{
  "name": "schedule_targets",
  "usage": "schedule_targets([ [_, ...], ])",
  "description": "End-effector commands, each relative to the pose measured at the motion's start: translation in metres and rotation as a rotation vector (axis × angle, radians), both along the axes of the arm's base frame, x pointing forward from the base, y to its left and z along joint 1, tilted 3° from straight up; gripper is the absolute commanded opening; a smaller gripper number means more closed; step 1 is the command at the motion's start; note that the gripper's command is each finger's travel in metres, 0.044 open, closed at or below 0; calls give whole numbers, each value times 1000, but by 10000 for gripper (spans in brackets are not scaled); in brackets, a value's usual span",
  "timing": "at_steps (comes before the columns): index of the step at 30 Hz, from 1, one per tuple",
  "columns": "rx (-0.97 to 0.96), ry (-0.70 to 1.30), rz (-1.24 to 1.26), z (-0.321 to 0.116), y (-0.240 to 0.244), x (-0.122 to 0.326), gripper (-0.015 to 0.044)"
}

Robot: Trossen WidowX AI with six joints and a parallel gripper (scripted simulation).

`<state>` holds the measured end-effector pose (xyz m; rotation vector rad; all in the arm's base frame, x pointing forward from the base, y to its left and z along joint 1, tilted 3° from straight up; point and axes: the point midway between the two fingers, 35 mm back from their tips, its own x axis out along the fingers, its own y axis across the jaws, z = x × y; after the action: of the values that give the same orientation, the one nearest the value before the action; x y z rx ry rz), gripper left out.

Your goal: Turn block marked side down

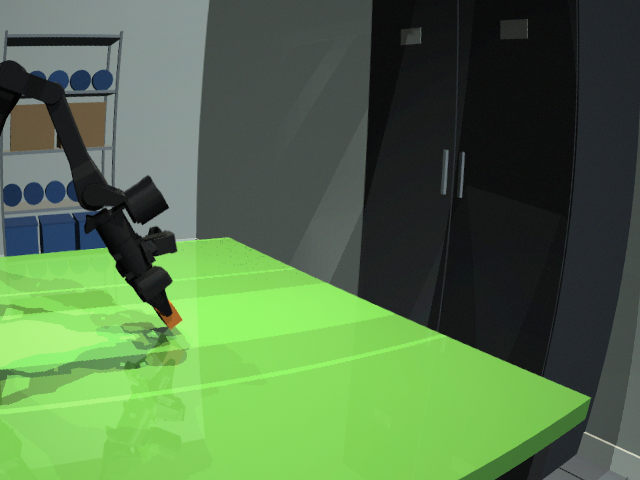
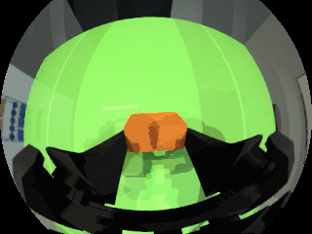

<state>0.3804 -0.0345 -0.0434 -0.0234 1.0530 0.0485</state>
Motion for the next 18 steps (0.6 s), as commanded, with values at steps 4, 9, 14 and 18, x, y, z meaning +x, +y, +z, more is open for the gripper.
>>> schedule_targets([
  [4,7,-70,3,-6,0,5,0],
  [9,12,-142,0,-17,-1,10,0],
  [14,17,-214,-3,-26,-1,13,0],
  [18,21,-271,-4,-31,-1,14,0],
])
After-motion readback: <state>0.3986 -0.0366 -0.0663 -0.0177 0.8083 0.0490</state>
